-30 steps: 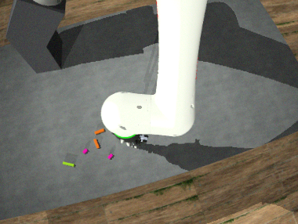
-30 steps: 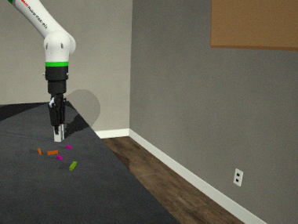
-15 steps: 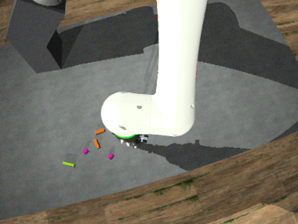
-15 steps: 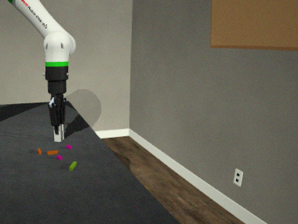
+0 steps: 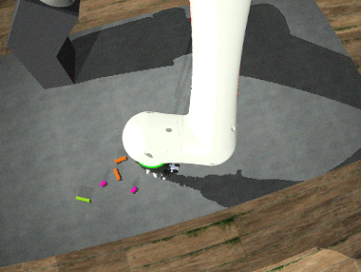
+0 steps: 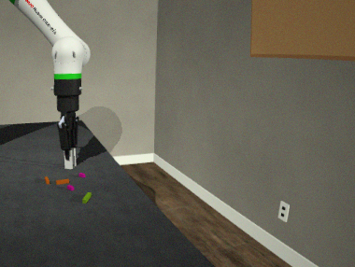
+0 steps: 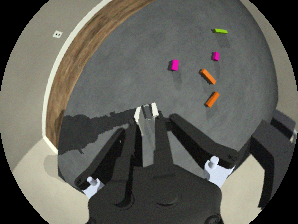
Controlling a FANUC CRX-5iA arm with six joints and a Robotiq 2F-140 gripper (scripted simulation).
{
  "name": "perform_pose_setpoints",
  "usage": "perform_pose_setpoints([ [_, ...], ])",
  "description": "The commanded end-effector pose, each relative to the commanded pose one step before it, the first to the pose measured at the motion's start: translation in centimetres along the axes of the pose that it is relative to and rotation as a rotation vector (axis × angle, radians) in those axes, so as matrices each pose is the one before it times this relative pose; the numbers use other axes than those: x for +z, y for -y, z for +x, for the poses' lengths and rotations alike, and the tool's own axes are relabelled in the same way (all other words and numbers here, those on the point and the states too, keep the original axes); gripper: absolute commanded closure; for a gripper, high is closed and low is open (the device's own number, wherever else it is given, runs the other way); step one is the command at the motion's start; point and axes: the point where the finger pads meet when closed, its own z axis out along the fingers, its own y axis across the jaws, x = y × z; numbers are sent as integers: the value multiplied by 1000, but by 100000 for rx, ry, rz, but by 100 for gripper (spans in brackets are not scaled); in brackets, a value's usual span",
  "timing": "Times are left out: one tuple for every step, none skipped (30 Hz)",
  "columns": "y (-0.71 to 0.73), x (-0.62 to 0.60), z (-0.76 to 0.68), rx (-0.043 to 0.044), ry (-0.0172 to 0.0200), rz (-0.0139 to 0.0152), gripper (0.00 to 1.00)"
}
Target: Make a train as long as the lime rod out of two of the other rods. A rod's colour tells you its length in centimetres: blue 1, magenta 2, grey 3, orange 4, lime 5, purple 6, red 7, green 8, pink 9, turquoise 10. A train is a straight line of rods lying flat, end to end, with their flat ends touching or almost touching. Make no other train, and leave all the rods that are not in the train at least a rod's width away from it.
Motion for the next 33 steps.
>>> perform_pose_setpoints([
  [3,-17,24,4,-39,6,85],
  [0,0,0,0,0,0,97],
  [0,0,0,0,0,0,97],
  [0,0,0,0,0,0,97],
  [0,0,0,0,0,0,97],
  [0,0,0,0,0,0,97],
  [0,0,0,0,0,0,97],
  [0,0,0,0,0,0,97],
  [0,0,0,0,0,0,97],
  [0,0,0,0,0,0,97],
  [0,0,0,0,0,0,97],
  [0,0,0,0,0,0,97],
  [0,0,0,0,0,0,97],
  [0,0,0,0,0,0,97],
  [0,0,0,0,0,0,97],
  [0,0,0,0,0,0,97],
  [0,0,0,0,0,0,97],
  [0,0,0,0,0,0,97],
  [0,0,0,0,0,0,97],
  [0,0,0,0,0,0,97],
  [0,0,0,0,0,0,97],
  [0,0,0,0,0,0,97],
  [0,0,0,0,0,0,97],
  [0,0,0,0,0,0,97],
  [0,0,0,0,0,0,97],
  [0,0,0,0,0,0,97],
  [0,0,0,0,0,0,97],
  [0,0,0,0,0,0,97],
  [0,0,0,0,0,0,97],
  [0,0,0,0,0,0,97],
  [0,0,0,0,0,0,97],
  [0,0,0,0,0,0,97],
  [0,0,0,0,0,0,97],
])
